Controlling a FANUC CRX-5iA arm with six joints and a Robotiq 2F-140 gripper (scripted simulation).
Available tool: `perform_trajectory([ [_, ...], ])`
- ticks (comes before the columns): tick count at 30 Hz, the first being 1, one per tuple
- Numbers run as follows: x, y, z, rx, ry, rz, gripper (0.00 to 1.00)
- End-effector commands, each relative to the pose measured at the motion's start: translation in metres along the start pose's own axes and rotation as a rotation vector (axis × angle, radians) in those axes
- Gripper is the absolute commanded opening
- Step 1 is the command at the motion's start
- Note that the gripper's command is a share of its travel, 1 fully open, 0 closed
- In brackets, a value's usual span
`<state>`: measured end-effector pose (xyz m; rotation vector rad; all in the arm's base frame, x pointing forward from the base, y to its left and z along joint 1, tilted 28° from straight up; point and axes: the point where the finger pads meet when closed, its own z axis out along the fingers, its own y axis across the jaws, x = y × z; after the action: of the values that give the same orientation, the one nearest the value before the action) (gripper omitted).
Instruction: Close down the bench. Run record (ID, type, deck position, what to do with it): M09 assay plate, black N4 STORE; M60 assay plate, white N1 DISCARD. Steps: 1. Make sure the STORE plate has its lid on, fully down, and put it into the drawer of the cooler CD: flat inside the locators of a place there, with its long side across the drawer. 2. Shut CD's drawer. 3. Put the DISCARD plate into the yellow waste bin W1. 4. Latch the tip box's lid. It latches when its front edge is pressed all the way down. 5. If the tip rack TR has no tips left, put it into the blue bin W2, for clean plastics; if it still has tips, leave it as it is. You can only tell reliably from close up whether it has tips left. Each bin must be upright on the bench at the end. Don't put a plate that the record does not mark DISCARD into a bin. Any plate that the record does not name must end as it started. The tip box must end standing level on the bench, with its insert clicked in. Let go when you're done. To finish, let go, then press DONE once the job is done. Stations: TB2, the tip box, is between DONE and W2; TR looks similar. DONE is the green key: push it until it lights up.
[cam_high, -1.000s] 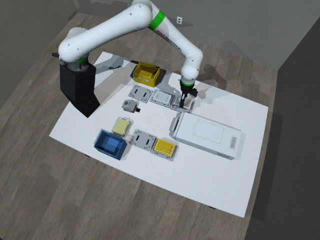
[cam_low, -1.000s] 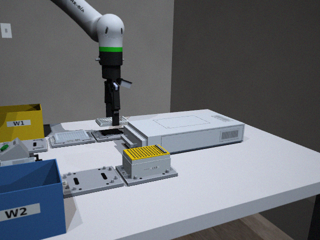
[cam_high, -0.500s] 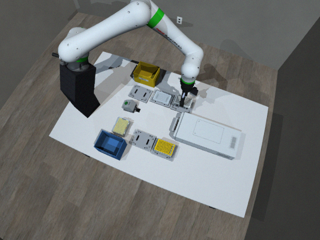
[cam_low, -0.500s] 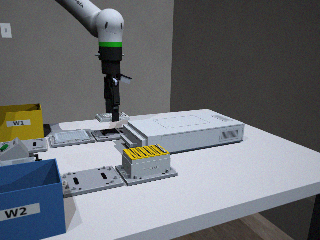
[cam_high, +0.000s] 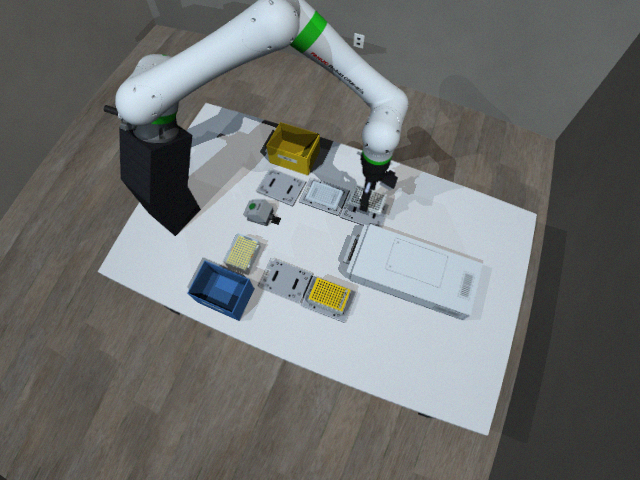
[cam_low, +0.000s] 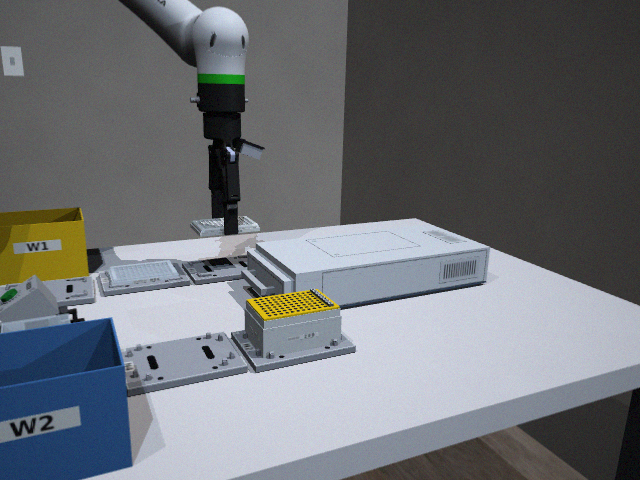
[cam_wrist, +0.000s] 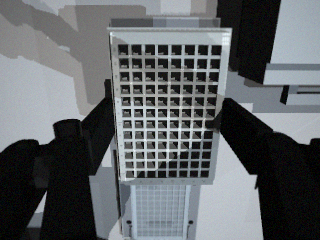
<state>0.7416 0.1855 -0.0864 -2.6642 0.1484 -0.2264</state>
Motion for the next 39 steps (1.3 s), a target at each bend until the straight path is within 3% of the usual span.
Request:
perform_trajectory([
  [1,0.001,0.0,-0.004,0.0,0.002,0.0,0.1],
  [32,0.001,0.0,-0.042,0.0,0.002,0.0,0.1],
  [39,0.001,0.0,-0.044,0.0,0.002,0.0,0.1],
])
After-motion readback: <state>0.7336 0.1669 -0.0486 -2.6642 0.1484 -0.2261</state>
